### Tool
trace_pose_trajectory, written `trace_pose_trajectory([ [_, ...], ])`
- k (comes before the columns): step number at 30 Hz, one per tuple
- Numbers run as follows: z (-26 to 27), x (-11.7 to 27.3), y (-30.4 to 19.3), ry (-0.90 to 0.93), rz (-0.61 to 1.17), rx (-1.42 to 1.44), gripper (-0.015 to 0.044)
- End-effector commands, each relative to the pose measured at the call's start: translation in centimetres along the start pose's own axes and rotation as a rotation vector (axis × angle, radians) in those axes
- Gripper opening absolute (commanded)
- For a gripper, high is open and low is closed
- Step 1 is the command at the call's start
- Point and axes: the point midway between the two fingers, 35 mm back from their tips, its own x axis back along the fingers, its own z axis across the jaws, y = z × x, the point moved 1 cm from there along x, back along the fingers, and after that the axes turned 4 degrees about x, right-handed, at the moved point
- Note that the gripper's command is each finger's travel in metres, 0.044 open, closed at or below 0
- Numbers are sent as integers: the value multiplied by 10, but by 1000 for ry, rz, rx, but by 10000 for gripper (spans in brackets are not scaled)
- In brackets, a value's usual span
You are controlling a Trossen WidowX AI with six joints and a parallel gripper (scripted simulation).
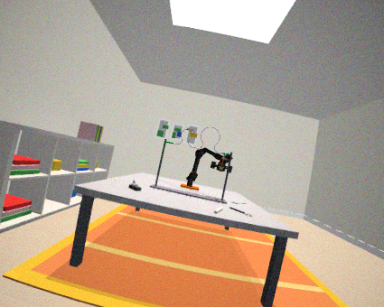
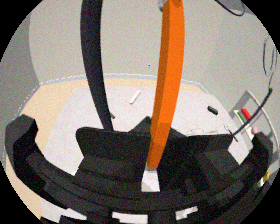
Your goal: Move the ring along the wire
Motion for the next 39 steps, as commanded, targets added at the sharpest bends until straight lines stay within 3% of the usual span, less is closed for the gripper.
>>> trace_pose_trajectory([
  [1, 0, 0, 0, 0, 0, 0, 34],
  [6, 0, 3, 0, 0, 1, 0, 160],
  [16, 0, 48, -1, -4, 3, -4, 160],
  [36, 0, 49, -1, -4, 3, -4, 160],
  [39, 2, 73, -3, 0, 10, -1, 239],
])
